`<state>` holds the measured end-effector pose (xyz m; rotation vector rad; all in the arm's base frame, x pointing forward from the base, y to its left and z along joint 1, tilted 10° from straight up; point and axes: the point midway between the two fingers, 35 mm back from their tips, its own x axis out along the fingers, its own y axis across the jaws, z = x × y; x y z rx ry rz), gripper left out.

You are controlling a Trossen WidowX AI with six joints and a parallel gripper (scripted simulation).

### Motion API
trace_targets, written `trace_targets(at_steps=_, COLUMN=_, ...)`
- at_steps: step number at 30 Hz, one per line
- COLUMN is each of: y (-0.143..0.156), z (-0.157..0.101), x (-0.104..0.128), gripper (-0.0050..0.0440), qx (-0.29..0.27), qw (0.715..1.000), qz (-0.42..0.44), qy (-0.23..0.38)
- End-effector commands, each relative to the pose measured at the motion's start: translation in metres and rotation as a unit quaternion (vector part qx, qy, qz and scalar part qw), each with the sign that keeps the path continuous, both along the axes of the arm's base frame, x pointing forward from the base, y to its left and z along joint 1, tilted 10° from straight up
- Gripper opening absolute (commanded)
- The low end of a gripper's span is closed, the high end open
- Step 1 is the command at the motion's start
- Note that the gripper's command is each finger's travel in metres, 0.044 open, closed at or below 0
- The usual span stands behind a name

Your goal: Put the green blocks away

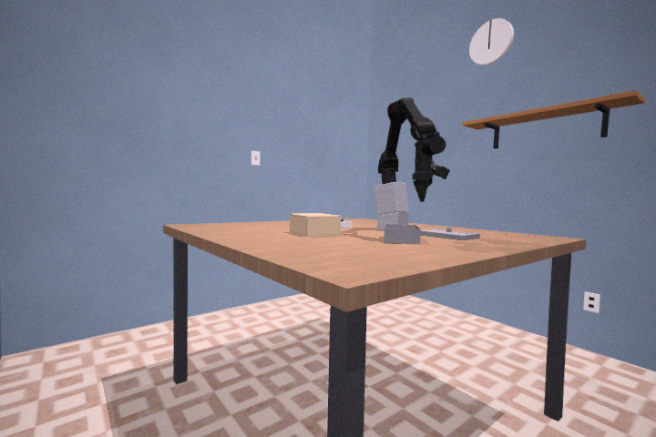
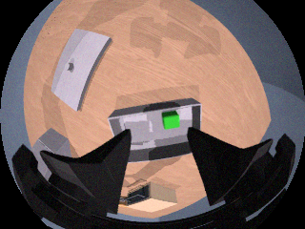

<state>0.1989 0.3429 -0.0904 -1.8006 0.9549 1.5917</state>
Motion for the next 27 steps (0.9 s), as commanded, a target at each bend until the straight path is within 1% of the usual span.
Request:
trace_targets(at_steps=1, y=-0.005, z=-0.003, x=0.021, gripper=0.0267, qx=-0.009, qw=0.999, qz=0.049, qy=0.01)
trace_targets(at_steps=2, y=-0.007, z=-0.002, x=0.03, gripper=0.0267, qx=-0.01, qw=0.998, qz=0.066, qy=0.013)
trace_targets(at_steps=4, y=-0.012, z=-0.001, x=0.05, gripper=0.0267, qx=-0.01, qw=0.998, qz=0.066, qy=0.013)
trace_targets(at_steps=5, y=-0.013, z=0.0, x=0.053, gripper=0.0267, qx=-0.01, qw=0.998, qz=0.066, qy=0.013)
trace_targets(at_steps=17, y=-0.013, z=0.0, x=0.053, gripper=0.0267, qx=-0.01, qw=0.998, qz=0.066, qy=0.013)
trace_targets(at_steps=27, y=-0.024, z=-0.066, x=0.056, gripper=0.0267, qx=-0.01, qw=0.998, qz=0.066, qy=0.013)
